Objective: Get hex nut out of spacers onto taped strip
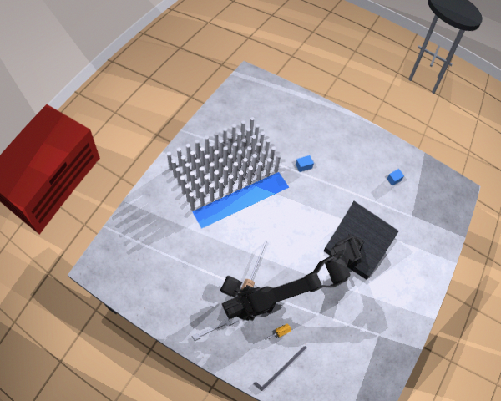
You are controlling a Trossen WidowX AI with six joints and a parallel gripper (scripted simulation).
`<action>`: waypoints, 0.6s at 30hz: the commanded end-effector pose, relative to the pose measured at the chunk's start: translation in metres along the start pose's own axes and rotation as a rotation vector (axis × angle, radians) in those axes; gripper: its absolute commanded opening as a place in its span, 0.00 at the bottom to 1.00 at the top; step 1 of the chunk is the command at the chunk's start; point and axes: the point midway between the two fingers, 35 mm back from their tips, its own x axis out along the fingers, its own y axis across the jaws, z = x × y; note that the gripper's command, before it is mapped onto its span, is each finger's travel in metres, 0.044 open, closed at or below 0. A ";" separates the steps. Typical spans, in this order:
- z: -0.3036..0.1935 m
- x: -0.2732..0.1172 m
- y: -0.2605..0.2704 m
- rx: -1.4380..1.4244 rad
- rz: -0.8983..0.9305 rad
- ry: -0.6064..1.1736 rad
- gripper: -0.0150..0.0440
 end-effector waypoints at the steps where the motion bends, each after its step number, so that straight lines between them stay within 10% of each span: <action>1: 0.000 0.006 0.003 0.000 0.006 0.008 0.71; 18: 0.000 0.006 0.003 0.000 0.006 0.008 0.51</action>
